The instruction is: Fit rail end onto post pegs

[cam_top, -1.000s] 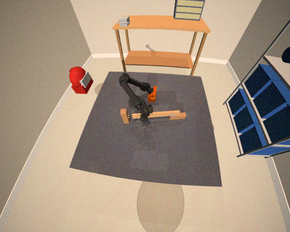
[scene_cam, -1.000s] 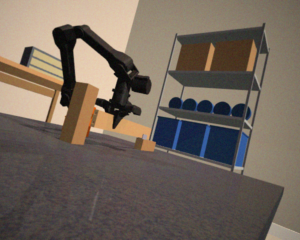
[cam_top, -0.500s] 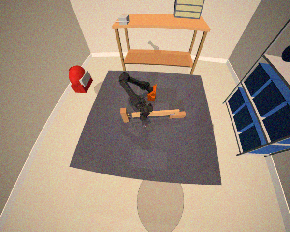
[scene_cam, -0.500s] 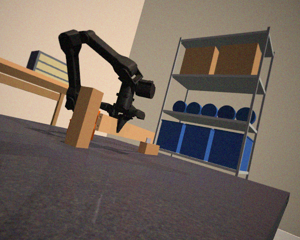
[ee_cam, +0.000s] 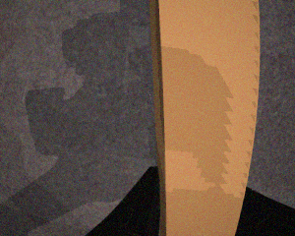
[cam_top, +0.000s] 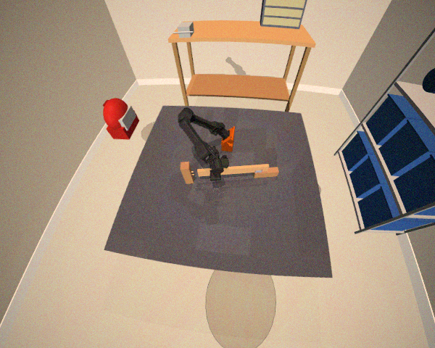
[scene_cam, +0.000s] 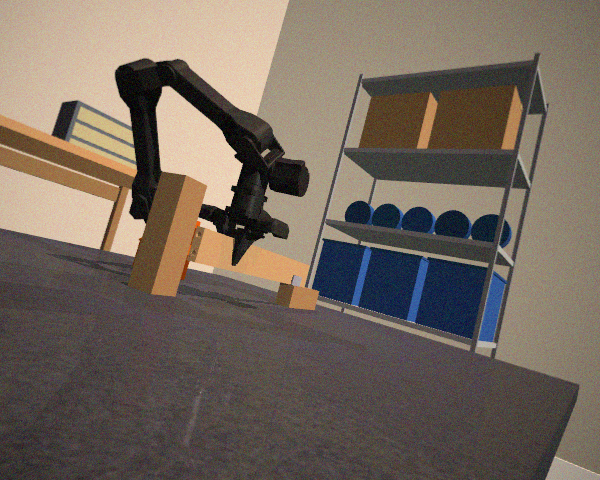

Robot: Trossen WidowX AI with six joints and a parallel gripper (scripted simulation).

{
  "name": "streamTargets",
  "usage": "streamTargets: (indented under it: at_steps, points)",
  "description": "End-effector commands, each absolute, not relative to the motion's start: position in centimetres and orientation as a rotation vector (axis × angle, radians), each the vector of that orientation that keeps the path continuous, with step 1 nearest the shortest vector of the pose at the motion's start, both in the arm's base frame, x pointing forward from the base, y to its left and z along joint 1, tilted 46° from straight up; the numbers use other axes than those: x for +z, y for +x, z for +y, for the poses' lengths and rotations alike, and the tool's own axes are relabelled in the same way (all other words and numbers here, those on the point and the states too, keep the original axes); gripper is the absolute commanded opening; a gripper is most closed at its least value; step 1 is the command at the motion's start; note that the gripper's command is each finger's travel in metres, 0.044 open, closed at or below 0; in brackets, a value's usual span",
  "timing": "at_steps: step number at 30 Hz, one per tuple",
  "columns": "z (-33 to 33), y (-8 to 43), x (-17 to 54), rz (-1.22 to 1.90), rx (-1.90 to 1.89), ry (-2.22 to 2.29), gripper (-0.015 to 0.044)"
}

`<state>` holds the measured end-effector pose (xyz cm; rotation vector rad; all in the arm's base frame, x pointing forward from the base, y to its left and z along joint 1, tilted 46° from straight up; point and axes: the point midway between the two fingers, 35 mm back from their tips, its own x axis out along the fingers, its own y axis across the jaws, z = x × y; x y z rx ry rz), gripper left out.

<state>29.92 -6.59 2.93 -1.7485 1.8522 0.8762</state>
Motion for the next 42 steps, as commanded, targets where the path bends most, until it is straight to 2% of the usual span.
streamTargets:
  at_steps: [1, 42]
  points:
    - [-6.5, 30.0, 3.1, 1.841, 0.88, -1.752, 0.0]
    - [-7.3, 30.2, 4.1, 1.842, 0.879, -1.752, 0.0]
